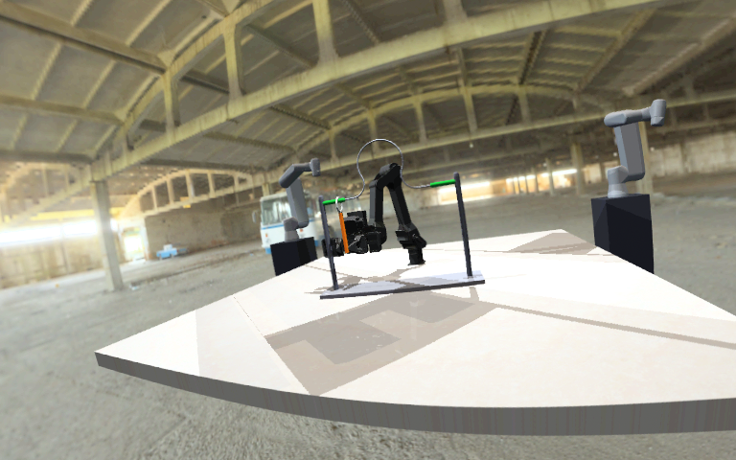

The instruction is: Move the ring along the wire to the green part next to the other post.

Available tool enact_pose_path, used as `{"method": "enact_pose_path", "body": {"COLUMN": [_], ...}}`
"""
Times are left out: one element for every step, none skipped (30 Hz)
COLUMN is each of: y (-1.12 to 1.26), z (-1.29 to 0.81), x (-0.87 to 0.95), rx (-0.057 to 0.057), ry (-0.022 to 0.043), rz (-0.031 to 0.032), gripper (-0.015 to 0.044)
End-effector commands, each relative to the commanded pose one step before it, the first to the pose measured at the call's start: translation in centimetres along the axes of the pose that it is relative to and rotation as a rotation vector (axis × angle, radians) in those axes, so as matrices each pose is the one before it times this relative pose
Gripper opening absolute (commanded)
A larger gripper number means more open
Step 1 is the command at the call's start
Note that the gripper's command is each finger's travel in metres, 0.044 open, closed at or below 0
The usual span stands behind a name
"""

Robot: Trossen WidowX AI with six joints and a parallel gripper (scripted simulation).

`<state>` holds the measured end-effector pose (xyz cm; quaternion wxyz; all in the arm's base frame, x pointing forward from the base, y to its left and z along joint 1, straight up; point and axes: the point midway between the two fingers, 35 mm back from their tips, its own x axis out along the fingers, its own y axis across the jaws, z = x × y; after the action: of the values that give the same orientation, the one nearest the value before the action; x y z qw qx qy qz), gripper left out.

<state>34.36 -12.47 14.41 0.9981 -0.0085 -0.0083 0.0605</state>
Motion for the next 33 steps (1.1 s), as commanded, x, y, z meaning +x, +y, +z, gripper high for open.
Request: {"method": "enact_pose_path", "body": {"y": [-0.024, 0.0, 0.0, 0.0, 0.0, 0.0, 0.0, 0.0, 0.0, 0.0, 0.0, 0.0, 0.0, 0.0, 0.0, 0.0, 0.0, 0.0, 0.049, 0.0, 0.0, 0.0, 0.0, 0.0, 0.0, 0.0, 0.0, 0.0, 0.0, 0.0, 0.0, 0.0, 0.0], "z": [0.027, 0.0, 0.0, 0.0, 0.0, 0.0, 0.0, 0.0, 0.0, 0.0, 0.0, 0.0, 0.0, 0.0, 0.0, 0.0, 0.0, 0.0, 0.011, 0.0, 0.0, 0.0, 0.0, 0.0, 0.0, 0.0, 0.0, 0.0, 0.0, 0.0, 0.0, 0.0, 0.0], "x": [0.464, 0.0, 0.0, 0.0, 0.0, 0.0, 0.0, 0.0, 0.0, 0.0, 0.0, 0.0, 0.0, 0.0, 0.0, 0.0, 0.0, 0.0, -0.022, 0.0, 0.0, 0.0, 0.0, 0.0, 0.0, 0.0, 0.0, 0.0, 0.0, 0.0, 0.0, 0.0, 0.0], "rx": [0.0028, 0.0, 0.0, 0.0, 0.0, 0.0, 0.0, 0.0, 0.0, 0.0, 0.0, 0.0, 0.0, 0.0, 0.0, 0.0, 0.0, 0.0, -0.0039, 0.0, 0.0, 0.0, 0.0, 0.0, 0.0, 0.0, 0.0, 0.0, 0.0, 0.0, 0.0, 0.0, 0.0], "ry": [-0.00104, 0.0, 0.0, 0.0, 0.0, 0.0, 0.0, 0.0, 0.0, 0.0, 0.0, 0.0, 0.0, 0.0, 0.0, 0.0, 0.0, 0.0, -0.00052, 0.0, 0.0, 0.0, 0.0, 0.0, 0.0, 0.0, 0.0, 0.0, 0.0, 0.0, 0.0, 0.0, 0.0], "rz": [-0.00205, 0.0, 0.0, 0.0, 0.0, 0.0, 0.0, 0.0, 0.0, 0.0, 0.0, 0.0, 0.0, 0.0, 0.0, 0.0, 0.0, 0.0, 0.00258, 0.0, 0.0, 0.0, 0.0, 0.0, 0.0, 0.0, 0.0, 0.0, 0.0, 0.0, 0.0, 0.0, 0.0], "gripper": [0.016, 0.016, 0.016, 0.016, 0.016, 0.016, 0.016, 0.016, 0.016, 0.016, 0.016, 0.016, 0.016, 0.016, 0.016, 0.016, 0.016, 0.016, 0.0134, 0.0108, 0.0081, 0.0055, 0.0029, 0.0002, -0.0024, -0.005, -0.0076, -0.0102, -0.0129, -0.015, -0.015, -0.015, -0.015]}}
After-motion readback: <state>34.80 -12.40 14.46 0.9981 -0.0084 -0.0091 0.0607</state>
